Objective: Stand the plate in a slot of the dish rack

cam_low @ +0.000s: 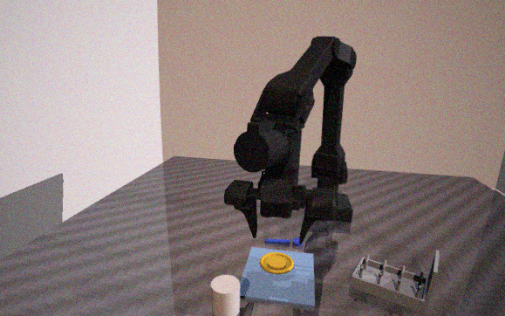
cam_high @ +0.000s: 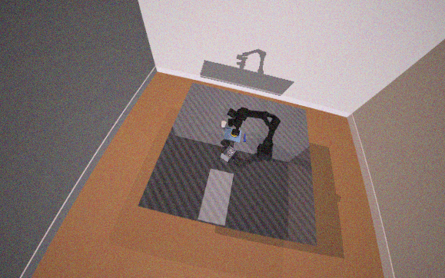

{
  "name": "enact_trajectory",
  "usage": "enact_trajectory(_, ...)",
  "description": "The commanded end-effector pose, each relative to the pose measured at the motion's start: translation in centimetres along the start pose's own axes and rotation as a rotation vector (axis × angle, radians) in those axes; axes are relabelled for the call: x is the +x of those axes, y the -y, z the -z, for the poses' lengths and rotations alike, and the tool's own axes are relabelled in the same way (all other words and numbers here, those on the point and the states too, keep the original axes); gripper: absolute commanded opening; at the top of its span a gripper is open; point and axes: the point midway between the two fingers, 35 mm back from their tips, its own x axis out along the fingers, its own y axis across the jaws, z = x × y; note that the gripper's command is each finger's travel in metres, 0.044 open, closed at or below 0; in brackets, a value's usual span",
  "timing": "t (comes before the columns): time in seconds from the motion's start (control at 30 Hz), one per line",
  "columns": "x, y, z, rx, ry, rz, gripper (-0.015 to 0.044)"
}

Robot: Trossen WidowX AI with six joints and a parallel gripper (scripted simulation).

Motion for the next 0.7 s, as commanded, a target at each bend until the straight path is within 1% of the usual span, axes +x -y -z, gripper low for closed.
enact_trajectory(0.0, 0.6, 0.0, -0.1, -0.005, -0.005, -0.005, 0.0400)
enact_trajectory(0.67, 3.9, -0.1, -0.2, -0.005, -0.005, -0.006, 0.0400)
